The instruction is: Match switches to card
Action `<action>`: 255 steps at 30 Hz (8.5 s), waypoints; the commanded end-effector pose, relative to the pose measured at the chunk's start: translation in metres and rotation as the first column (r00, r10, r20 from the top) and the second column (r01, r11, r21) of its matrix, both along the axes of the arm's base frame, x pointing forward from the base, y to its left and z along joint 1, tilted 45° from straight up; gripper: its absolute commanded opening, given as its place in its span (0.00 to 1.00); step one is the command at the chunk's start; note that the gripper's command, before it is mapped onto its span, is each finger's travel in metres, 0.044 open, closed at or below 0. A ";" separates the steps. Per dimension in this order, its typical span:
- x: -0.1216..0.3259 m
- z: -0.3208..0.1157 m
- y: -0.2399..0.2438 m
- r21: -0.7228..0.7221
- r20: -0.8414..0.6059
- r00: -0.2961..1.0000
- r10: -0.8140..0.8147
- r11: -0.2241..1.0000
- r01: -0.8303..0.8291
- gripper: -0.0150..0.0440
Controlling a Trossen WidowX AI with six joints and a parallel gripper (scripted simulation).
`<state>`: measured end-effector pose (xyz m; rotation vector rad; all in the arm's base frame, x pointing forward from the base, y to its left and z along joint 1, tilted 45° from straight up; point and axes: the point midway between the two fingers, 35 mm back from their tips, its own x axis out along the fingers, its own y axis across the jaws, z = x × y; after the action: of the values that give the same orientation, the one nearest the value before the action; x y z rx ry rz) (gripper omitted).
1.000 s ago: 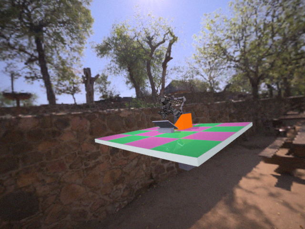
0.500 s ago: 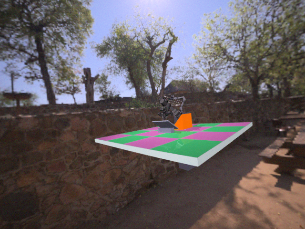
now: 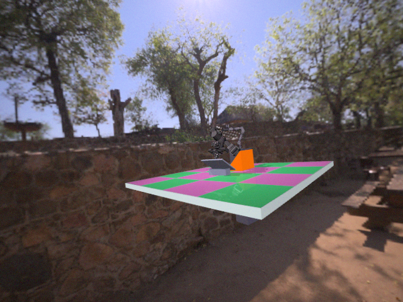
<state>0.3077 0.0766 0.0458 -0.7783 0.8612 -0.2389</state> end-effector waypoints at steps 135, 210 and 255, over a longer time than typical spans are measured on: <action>-0.012 0.013 -0.035 0.002 0.029 0.999 0.040 0.999 -0.040 0.25; -0.039 0.037 -0.012 0.007 0.008 1.000 0.024 1.000 -0.024 0.25; -0.070 -0.026 -0.036 -0.004 -0.010 1.000 0.004 1.000 -0.004 0.25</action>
<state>0.2360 0.0462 0.0263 -0.7742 0.8549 -0.2333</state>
